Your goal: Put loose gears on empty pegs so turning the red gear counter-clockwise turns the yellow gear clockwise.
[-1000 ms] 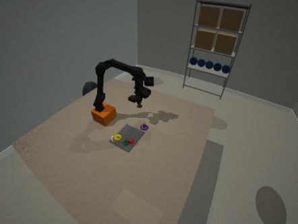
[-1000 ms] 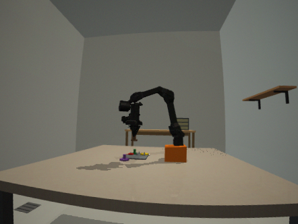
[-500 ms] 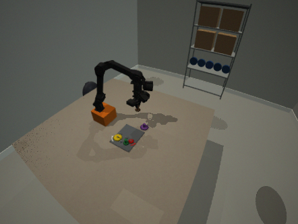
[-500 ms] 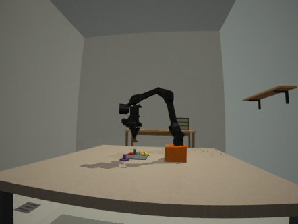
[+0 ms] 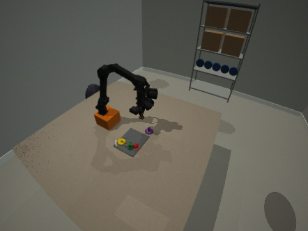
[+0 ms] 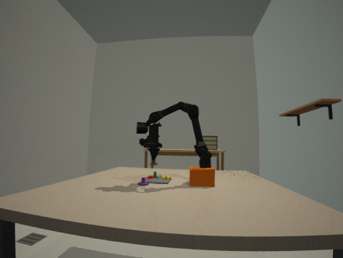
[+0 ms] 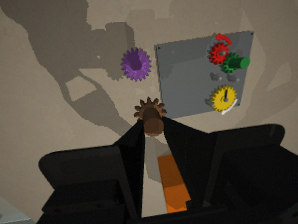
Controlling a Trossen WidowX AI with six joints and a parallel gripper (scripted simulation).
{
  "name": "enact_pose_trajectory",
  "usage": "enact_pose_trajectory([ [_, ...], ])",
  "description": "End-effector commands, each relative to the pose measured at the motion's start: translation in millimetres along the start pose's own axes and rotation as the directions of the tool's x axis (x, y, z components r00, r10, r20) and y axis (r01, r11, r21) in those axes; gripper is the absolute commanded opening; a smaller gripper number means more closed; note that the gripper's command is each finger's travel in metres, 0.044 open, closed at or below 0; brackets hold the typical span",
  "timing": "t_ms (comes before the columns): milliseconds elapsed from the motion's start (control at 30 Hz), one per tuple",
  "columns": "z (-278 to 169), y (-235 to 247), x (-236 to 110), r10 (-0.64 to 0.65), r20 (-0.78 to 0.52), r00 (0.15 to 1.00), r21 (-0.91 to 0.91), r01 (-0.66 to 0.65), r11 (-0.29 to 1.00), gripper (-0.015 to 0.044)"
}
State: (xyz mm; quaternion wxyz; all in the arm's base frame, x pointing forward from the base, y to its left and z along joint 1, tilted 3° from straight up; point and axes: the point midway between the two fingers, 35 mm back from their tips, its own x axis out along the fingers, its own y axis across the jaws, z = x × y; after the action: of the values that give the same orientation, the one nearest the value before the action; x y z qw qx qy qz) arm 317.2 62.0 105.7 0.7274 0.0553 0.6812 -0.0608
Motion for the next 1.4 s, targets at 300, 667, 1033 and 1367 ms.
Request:
enact_pose_trajectory([
  [300,10,-27,11,0.004,-0.003,1.0,-0.004,-0.004,1.0,0.0],
  [667,17,-52,18,0.003,0.0,1.0,-0.004,-0.003,1.0,0.0],
  [1033,22,-78,26,0.002,0.004,1.0,-0.004,-0.002,1.0,0.0],
  [1367,25,-101,32,0.0,0.008,1.0,-0.003,0.0,1.0,0.0],
])
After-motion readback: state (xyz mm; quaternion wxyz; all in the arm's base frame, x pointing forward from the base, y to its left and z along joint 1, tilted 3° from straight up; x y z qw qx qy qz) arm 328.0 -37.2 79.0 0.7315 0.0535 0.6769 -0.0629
